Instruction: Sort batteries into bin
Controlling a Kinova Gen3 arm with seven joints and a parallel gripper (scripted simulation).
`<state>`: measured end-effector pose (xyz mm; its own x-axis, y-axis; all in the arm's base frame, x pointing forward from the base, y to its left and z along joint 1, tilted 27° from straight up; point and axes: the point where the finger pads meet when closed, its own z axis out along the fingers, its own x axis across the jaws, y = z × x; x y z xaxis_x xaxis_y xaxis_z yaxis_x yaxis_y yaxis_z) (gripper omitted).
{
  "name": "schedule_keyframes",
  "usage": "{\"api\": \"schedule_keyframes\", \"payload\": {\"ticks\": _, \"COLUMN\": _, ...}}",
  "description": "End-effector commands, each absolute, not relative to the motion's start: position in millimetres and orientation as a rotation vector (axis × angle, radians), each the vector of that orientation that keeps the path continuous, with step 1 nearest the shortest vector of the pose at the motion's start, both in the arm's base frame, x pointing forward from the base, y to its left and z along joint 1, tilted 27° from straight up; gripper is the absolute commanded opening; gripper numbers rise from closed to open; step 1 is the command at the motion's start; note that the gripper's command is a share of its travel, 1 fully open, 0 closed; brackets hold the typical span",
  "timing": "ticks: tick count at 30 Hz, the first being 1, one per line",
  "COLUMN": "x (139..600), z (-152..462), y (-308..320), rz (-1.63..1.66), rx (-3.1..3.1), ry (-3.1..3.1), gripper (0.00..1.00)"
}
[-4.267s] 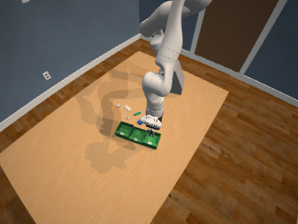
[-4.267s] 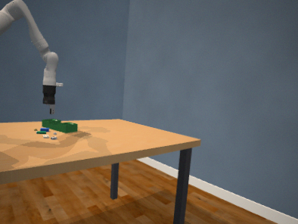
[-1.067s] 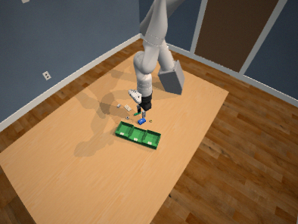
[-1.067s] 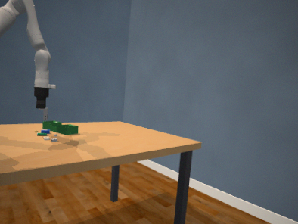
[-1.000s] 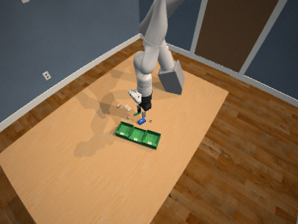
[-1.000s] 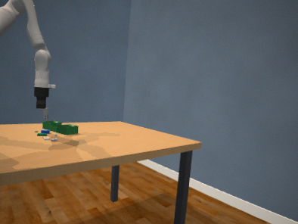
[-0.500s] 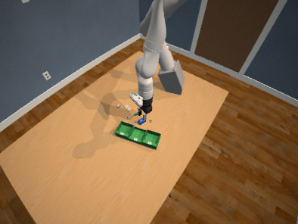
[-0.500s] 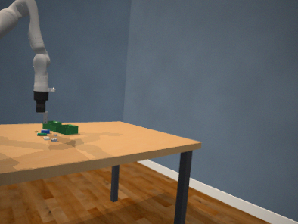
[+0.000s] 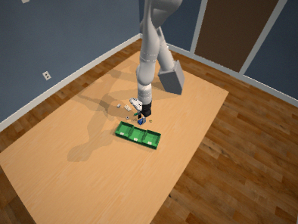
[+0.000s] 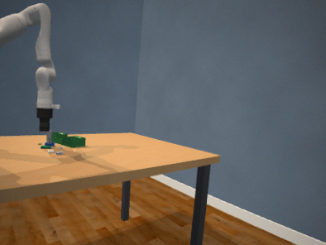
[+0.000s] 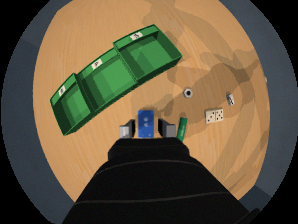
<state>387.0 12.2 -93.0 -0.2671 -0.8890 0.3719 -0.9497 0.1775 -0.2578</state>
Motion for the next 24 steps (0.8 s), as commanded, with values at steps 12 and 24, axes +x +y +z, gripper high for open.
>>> {"api": "schedule_keyframes", "payload": {"ticks": 12, "x": 388.3, "z": -94.3, "y": 10.1, "rz": 0.666, "rx": 1.796, "ry": -2.318, "gripper": 0.8}}
{"api": "schedule_keyframes", "payload": {"ticks": 24, "x": 389.4, "z": -99.9, "y": 9.9, "rz": 0.666, "rx": 1.796, "ry": -2.318, "gripper": 0.8}}
